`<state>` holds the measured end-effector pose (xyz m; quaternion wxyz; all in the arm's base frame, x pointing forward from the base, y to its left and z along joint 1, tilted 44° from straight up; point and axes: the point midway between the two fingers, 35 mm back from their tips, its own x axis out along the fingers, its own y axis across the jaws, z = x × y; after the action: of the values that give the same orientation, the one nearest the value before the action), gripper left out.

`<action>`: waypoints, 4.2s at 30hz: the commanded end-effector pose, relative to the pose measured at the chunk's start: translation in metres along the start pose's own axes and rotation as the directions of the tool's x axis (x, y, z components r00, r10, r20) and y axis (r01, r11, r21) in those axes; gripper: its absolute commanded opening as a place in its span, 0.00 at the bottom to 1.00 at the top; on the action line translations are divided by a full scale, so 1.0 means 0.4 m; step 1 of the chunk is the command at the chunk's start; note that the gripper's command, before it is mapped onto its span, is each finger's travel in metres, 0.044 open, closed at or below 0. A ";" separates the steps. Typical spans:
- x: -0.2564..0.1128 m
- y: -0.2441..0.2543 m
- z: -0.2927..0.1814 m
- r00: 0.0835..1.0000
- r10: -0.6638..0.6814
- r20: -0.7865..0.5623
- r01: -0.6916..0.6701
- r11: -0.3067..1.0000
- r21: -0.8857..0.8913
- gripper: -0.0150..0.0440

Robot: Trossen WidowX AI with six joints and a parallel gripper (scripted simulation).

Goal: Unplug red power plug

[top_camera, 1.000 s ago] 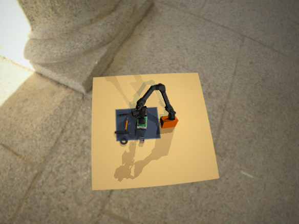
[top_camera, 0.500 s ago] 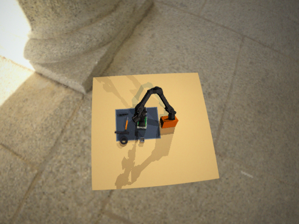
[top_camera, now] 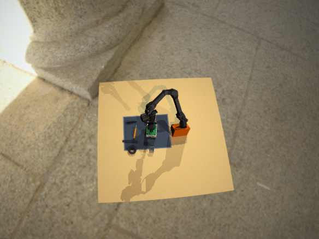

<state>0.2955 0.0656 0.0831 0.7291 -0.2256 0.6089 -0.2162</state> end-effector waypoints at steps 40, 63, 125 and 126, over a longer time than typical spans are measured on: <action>0.040 -0.130 0.018 0.994 -0.113 0.007 0.113 0.994 -0.002 0.25; 0.019 -0.323 0.041 0.993 -0.117 0.008 0.117 0.993 -0.001 0.25; 0.251 -0.353 0.044 0.993 -0.121 0.009 0.121 0.993 0.000 0.25; 0.255 -0.354 0.043 0.993 -0.121 0.009 0.121 0.993 0.000 0.25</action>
<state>0.3243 -0.1013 0.0966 0.7210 -0.2647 0.5865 -0.2572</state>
